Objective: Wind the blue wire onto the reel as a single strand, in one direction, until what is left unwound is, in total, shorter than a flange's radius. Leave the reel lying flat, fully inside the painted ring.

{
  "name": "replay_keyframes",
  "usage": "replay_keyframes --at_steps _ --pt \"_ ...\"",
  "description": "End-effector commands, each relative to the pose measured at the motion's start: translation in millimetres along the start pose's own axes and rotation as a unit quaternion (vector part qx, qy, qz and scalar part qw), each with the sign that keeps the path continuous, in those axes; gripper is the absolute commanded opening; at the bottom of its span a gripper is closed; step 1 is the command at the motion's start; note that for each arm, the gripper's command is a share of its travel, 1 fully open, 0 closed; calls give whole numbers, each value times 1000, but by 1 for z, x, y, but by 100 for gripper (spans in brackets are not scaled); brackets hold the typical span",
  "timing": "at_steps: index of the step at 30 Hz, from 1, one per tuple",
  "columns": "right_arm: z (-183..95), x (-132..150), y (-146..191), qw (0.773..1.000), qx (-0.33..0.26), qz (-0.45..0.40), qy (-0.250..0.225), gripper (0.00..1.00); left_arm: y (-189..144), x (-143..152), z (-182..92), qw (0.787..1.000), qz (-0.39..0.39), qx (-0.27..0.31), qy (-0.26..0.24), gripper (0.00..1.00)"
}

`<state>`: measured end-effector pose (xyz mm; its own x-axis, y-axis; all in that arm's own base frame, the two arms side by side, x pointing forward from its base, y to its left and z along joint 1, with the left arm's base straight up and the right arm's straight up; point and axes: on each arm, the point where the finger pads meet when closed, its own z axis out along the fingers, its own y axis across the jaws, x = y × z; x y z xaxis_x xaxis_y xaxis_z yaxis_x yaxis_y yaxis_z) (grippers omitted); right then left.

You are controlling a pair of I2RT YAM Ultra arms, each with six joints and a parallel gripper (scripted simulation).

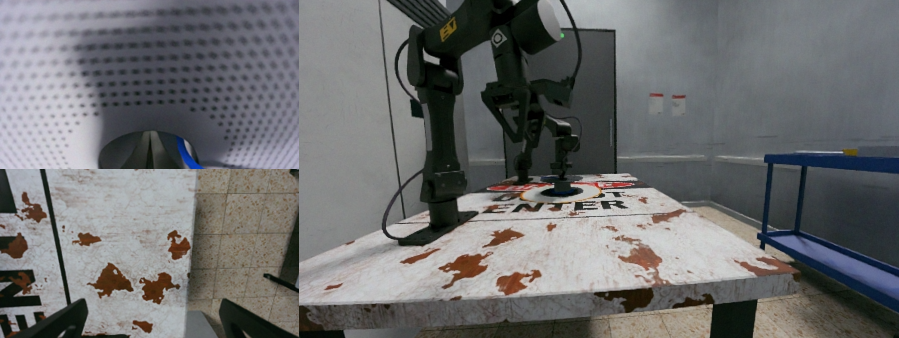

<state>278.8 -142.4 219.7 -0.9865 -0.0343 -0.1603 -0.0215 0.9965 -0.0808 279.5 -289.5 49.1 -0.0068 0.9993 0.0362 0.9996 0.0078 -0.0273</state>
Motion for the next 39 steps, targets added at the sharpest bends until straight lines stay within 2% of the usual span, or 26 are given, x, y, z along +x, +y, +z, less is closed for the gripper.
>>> replay_keyframes --at_steps 1,8,29,39 --pt "-8 3 2 1000 6 2 -4 100 4 -3 -17 985 -173 -9 -19 0" --pt "-8 3 2 1000 6 2 -4 100 4 -3 -17 938 -347 -7 -22 0" --pt "-8 3 2 1000 6 2 -4 100 10 -1 -25 937 -350 -6 -22 0" --pt "-8 3 2 1000 6 2 -4 100 10 -1 -25 937 -350 -6 -22 35"
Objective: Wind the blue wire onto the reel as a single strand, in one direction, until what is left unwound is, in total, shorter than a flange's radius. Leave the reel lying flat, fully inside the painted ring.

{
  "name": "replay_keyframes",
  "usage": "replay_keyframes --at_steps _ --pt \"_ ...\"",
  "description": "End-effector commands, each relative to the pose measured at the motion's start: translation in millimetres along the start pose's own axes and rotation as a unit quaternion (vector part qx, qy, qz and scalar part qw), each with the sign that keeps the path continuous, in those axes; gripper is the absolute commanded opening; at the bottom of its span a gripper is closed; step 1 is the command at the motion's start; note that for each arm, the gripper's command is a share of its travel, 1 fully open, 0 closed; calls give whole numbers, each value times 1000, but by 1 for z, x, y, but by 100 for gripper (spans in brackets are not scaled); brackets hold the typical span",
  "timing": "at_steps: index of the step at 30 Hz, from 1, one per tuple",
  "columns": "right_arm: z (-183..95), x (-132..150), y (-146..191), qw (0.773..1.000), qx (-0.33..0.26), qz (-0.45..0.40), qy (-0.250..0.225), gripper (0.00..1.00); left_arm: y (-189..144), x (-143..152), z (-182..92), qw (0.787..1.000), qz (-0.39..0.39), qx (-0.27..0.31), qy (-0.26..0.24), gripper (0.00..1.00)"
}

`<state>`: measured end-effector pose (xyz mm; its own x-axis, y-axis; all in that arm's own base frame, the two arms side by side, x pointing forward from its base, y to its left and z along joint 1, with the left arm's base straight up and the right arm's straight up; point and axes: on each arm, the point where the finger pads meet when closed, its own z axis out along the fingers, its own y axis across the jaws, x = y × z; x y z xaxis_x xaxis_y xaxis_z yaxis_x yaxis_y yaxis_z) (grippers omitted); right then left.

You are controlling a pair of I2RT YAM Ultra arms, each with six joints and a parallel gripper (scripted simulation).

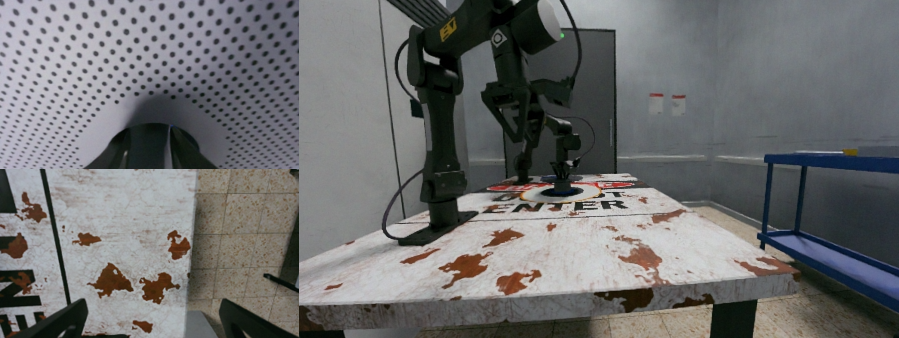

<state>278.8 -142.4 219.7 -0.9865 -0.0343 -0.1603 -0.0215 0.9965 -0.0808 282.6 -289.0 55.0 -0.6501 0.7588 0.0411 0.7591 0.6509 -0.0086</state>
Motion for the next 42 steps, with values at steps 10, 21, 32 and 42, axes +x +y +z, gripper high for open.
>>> replay_keyframes --at_steps 10,21,32,42 --pt "-8 3 2 1000 6 2 -4 100 4 -5 -20 1000 -7 -4 -21 52" --pt "-8 3 2 1000 6 2 -4 100 4 -5 -20 999 -26 -4 -21 52" --pt "-8 3 2 1000 6 2 -4 100 4 -5 -20 999 -48 -3 -21 52" --pt "-8 3 2 1000 6 2 -4 100 4 -5 -20 998 -51 -3 -21 49"
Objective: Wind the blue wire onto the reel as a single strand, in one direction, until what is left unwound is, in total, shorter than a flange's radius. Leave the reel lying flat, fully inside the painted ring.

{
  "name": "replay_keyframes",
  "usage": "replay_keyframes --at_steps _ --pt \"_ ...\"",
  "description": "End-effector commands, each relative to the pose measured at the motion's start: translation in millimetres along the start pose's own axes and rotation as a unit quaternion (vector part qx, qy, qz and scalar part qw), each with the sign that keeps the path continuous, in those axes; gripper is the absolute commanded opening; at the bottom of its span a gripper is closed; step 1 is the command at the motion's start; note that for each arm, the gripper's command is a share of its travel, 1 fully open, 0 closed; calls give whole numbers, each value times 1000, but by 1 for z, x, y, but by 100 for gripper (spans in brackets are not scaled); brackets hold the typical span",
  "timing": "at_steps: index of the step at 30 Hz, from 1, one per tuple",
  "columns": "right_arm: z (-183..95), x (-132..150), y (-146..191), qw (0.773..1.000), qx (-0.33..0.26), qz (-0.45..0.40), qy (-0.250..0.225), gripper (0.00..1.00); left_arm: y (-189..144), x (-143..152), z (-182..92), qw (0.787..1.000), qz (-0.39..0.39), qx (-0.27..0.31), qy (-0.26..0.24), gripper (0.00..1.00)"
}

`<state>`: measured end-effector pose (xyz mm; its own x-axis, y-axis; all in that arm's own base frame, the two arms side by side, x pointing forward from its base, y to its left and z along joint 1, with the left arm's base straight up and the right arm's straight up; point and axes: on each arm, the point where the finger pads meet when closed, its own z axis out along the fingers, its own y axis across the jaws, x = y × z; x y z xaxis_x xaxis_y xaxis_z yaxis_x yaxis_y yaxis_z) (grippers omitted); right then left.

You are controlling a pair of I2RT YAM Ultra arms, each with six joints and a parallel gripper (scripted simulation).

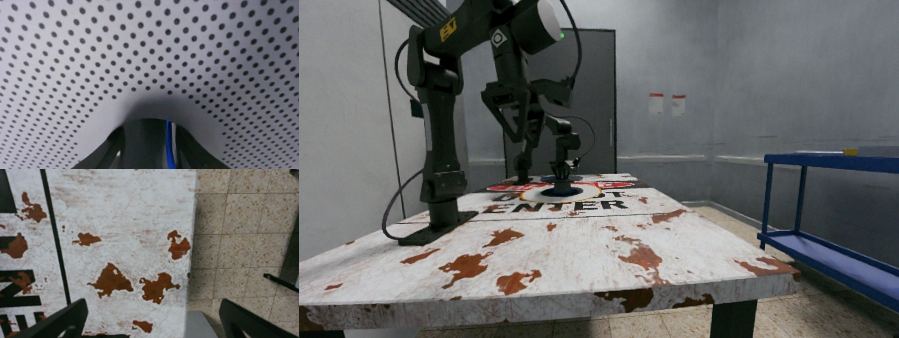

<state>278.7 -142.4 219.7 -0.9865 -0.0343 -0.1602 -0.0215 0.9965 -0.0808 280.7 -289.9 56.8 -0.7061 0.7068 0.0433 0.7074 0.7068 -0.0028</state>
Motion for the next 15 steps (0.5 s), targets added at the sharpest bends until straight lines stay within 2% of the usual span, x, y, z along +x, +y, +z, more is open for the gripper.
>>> replay_keyframes --at_steps 1,14,15 --pt "-8 3 2 1000 6 2 -4 100 6 -6 -18 1000 -13 -1 -22 45" --pt "-8 3 2 1000 6 2 -4 100 6 -6 -18 1000 -13 -1 -22 0" --pt "-8 3 2 1000 6 2 -4 100 6 -6 -18 1000 -13 -1 -22 0"
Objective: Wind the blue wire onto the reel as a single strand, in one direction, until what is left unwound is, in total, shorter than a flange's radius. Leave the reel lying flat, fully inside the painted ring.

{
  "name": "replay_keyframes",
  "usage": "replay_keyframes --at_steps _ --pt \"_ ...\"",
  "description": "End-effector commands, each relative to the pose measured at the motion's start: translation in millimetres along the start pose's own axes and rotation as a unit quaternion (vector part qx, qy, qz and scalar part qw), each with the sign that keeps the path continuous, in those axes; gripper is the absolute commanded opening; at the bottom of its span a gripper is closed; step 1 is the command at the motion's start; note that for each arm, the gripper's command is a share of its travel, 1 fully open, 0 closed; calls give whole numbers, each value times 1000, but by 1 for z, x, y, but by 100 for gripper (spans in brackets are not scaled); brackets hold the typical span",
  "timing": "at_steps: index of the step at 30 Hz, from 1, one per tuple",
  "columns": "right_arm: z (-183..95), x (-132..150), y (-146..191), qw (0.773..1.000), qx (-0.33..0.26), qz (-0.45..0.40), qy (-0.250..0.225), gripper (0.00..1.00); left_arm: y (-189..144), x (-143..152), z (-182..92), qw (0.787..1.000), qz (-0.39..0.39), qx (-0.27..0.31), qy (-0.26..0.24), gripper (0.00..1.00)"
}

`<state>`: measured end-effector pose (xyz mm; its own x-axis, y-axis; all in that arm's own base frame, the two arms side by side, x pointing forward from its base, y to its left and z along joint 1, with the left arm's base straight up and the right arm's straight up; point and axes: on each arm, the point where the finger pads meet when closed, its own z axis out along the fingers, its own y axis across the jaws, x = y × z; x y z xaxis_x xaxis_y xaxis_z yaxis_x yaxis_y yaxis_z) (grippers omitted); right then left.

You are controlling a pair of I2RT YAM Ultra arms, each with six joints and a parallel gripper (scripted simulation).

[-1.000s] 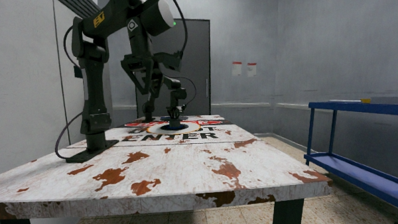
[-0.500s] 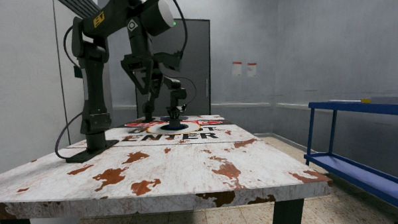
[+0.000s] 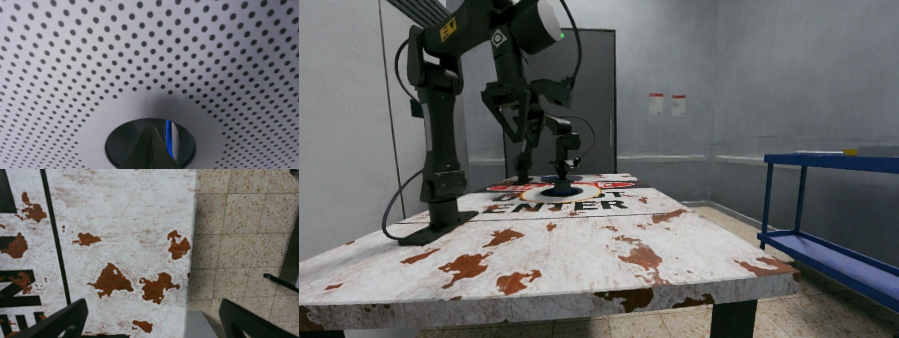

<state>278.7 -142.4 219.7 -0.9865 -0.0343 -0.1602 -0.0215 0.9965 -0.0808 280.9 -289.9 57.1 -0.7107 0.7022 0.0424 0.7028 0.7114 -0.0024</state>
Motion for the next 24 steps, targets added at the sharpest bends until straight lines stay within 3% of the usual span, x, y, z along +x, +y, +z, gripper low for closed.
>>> replay_keyframes --at_steps 1,13,24 --pt "-8 3 2 1000 6 2 -4 100 6 -6 -17 1000 -10 -1 -21 0" --pt "-8 3 2 1000 6 2 -4 100 6 -6 -17 1000 -10 -1 -21 20" --pt "-8 3 2 1000 6 2 -4 100 6 -6 -27 1000 -10 -1 -21 20"
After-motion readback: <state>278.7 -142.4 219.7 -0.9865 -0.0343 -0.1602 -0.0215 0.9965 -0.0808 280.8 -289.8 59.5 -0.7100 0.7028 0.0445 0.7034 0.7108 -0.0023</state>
